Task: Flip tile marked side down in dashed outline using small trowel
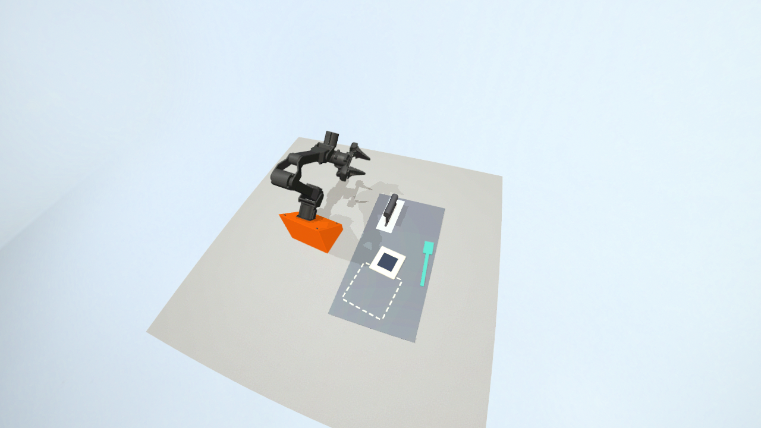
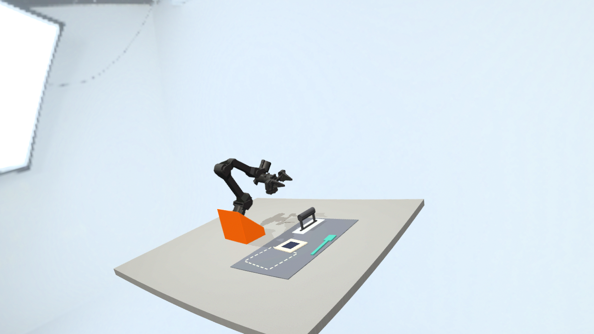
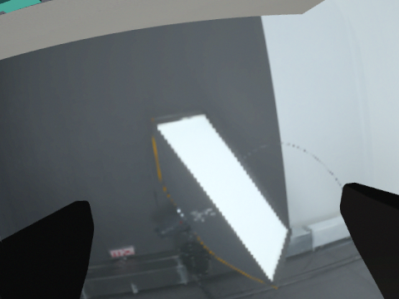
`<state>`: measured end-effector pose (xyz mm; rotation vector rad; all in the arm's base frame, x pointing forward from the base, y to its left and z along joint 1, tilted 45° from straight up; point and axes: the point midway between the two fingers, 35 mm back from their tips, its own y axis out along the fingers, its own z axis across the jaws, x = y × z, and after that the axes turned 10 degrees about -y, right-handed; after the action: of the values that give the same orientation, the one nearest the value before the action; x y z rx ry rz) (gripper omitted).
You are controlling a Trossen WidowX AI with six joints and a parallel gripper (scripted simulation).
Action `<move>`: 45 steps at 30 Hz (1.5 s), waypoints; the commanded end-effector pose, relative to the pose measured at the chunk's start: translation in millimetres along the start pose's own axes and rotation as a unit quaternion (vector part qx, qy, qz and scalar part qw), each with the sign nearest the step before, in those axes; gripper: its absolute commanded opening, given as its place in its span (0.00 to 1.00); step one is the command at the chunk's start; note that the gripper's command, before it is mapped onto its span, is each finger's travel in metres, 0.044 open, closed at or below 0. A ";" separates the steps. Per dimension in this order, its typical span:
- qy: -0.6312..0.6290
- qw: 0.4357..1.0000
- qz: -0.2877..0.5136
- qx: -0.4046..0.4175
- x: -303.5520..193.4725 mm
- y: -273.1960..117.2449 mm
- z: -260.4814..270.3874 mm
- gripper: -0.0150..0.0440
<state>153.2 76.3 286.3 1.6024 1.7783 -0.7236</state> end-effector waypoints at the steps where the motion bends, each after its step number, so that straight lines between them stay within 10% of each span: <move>1: 0.000 1.000 0.000 0.000 0.0 0.0 0.0 0.89; 11: 0.000 1.000 0.000 0.000 0.0 0.0 0.0 0.44; 21: 0.000 1.000 0.000 0.000 0.0 0.0 0.0 0.42; 25: 0.000 1.000 0.000 0.000 0.0 0.0 0.0 0.25; 40: 0.000 1.000 0.000 0.000 0.0 0.0 0.0 0.25; 45: 0.000 1.000 0.000 0.000 0.0 0.0 0.0 0.42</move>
<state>153.2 76.2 286.3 1.6027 1.7783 -0.7237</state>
